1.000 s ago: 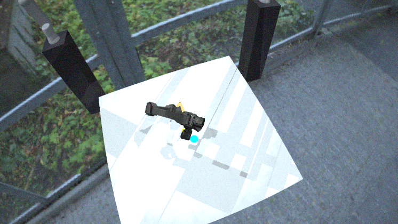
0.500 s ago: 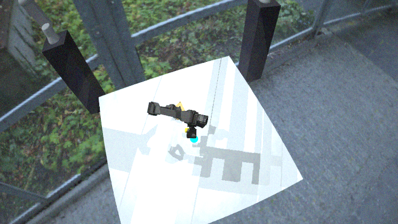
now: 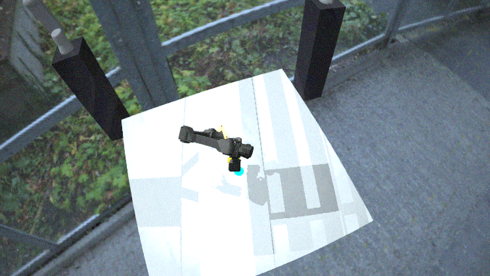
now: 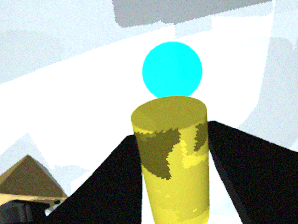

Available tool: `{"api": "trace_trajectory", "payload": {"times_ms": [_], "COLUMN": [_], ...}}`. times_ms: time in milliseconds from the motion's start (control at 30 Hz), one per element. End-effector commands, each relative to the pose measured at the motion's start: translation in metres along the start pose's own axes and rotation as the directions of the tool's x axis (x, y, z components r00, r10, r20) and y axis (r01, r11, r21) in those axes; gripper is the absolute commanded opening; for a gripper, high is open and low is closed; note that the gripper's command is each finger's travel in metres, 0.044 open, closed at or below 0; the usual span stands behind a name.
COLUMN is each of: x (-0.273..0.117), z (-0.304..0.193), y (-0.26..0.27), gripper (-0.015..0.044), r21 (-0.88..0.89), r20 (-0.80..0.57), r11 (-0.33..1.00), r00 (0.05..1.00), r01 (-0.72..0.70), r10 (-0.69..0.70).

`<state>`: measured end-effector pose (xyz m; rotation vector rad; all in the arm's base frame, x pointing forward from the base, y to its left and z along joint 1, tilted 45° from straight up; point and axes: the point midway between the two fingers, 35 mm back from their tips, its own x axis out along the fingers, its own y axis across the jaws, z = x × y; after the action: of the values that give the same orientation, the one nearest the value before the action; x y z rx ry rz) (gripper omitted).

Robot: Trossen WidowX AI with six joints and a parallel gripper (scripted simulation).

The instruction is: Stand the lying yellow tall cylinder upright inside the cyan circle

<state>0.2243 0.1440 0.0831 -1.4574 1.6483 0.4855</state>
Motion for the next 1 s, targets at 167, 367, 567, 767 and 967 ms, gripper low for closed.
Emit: {"api": "trace_trajectory", "payload": {"times_ms": [167,367,567,767,967], "x": [0.005,0.008,0.01,0.012,0.014], "z": [-0.003,-0.004,-0.005,-0.006,-0.006], "y": [0.002,0.003,0.004,0.005,0.006], "gripper": [0.0105,0.0105,0.0105,0.0105,0.0105], "r21": [-0.002,-0.001,-0.002,-0.004,-0.007], "r20": [0.043,0.076,0.11,0.145,0.181], "r11": [0.999,0.997,0.994,0.991,0.987], "r00": [0.998,0.994,0.988,0.98,0.971], "r01": [-0.051,-0.081,-0.109,-0.136,-0.16], "r10": [0.051,0.081,0.109,0.135,0.159]}}
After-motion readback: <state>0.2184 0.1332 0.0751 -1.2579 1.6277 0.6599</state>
